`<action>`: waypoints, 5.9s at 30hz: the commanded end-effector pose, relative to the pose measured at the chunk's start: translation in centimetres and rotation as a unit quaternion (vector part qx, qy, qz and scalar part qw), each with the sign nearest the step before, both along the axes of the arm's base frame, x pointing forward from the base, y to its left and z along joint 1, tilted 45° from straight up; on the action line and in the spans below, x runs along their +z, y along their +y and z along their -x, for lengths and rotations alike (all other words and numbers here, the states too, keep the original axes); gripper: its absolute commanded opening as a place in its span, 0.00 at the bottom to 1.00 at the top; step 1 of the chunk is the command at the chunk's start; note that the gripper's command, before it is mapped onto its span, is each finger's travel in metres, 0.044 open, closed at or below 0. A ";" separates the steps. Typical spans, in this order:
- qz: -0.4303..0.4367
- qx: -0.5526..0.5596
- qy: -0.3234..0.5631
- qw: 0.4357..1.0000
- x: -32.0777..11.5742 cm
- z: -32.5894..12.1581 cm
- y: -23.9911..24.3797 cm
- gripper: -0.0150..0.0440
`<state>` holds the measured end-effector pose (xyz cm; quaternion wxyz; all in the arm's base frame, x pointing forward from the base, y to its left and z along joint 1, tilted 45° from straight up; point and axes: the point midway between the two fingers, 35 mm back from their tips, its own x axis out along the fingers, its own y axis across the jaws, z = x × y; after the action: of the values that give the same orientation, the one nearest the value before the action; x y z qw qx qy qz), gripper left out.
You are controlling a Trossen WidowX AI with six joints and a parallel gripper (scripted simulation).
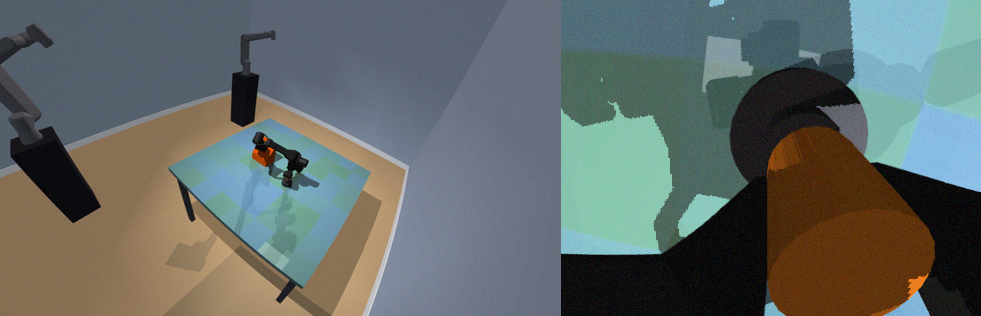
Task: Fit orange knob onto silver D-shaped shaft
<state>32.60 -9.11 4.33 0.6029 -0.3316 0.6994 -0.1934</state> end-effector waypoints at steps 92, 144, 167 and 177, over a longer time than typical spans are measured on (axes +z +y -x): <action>0.014 -0.167 -0.164 0.972 -0.2 0.1 -0.3 0.25; 0.019 -0.239 -0.234 0.942 0.1 0.0 0.0 0.25; 0.024 -0.308 -0.301 0.902 -0.2 0.1 -0.3 0.25; 0.024 -0.308 -0.301 0.902 -0.1 0.0 -0.2 0.25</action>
<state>32.52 -9.32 4.10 0.6866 -0.0411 0.5495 -0.4742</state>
